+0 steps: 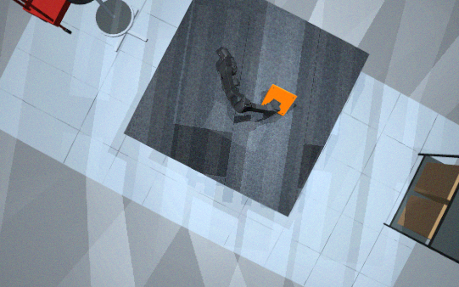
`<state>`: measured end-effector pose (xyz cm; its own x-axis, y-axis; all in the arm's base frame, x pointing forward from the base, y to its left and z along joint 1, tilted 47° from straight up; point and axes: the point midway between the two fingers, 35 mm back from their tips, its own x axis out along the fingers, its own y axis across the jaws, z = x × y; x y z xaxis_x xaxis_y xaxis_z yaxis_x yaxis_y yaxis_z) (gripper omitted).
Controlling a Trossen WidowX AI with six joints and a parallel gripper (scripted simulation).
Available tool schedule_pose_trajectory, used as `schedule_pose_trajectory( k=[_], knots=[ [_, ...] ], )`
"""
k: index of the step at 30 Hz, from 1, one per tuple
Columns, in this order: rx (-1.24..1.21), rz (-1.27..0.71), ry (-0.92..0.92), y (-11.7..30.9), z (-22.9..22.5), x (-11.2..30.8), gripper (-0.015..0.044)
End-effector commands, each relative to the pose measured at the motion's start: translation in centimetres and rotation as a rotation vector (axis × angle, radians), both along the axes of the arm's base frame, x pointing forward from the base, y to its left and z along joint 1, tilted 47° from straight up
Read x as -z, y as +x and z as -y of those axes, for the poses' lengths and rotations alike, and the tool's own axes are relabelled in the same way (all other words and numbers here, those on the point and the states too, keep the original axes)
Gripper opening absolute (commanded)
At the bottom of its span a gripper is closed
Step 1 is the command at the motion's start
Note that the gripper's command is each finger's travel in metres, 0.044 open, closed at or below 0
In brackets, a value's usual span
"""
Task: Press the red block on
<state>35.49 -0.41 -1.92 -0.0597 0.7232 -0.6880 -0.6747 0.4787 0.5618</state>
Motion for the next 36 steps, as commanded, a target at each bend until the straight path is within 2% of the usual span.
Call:
schedule_pose_trajectory(
  k=[1,25,33,36],
  knots=[
    [0.005,-0.005,0.004,0.0,-0.06,0.07,0.0],
    [0.002,0.001,-0.001,0.03,-0.12,0.13,0.0],
    [0.002,0.001,-0.001,0.03,-0.12,0.13,0.021],
    [0.002,0.001,-0.001,0.03,-0.12,0.13,0.022]
  ],
)
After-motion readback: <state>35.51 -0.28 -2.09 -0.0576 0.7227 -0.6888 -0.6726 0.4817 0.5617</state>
